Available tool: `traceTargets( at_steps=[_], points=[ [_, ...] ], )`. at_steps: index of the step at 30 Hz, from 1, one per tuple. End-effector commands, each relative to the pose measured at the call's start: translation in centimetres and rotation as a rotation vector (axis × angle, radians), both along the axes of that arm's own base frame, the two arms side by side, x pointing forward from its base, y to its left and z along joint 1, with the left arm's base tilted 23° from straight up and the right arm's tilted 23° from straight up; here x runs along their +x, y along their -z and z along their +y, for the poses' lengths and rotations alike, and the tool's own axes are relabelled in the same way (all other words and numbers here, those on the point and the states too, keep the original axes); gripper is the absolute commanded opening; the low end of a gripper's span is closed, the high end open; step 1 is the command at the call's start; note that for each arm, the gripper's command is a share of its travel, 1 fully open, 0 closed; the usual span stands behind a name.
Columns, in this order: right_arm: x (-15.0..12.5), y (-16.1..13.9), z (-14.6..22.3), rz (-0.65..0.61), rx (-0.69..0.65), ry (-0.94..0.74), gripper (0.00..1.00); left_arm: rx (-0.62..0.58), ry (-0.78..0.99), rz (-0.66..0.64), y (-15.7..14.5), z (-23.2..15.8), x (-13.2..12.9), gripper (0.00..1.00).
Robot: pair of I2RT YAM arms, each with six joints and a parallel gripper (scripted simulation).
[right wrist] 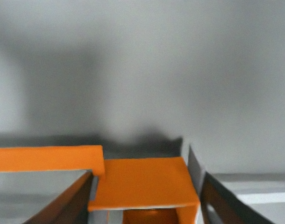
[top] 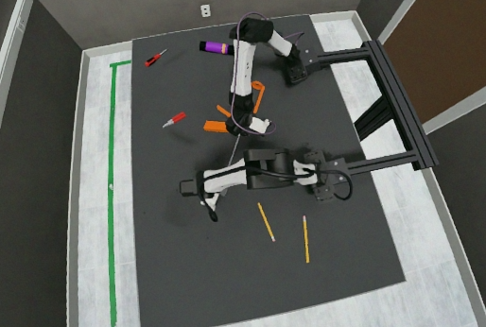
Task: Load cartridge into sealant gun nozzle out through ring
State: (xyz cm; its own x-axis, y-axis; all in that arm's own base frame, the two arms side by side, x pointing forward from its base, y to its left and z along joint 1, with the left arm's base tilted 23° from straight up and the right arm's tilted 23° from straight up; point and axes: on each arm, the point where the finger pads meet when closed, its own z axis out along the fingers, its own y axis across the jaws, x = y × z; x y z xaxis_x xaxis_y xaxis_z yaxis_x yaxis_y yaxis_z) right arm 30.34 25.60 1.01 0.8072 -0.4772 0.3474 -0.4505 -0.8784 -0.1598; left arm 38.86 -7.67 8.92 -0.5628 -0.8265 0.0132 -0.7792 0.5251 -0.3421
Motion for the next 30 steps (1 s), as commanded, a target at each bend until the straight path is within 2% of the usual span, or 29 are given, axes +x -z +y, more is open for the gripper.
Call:
traceTargets(
  at_steps=[1, 5, 6, 28, 30],
  points=[
    [0.51, -0.88, 0.86, -0.03, 0.031, -0.015, 0.01, -0.002, 0.006, -0.028, -0.64, -0.01, 0.56, 0.5],
    [0.51, -0.88, 0.86, -0.03, 0.031, -0.015, 0.01, -0.002, 0.006, -0.028, -0.64, -0.01, 0.56, 0.5],
    [0.51, -0.88, 0.86, -0.03, 0.031, -0.015, 0.59, -0.002, 0.006, -0.028, -0.64, -0.01, 0.56, 0.5],
    [0.22, -0.76, 0.47, -0.018, 0.013, -0.014, 0.91, -0.002, 0.006, -0.028, -0.64, -0.01, 0.56, 0.5],
    [0.22, -0.76, 0.47, -0.018, 0.013, -0.014, 0.92, -0.002, 0.006, -0.028, -0.64, -0.01, 0.56, 0.5]
  ],
)
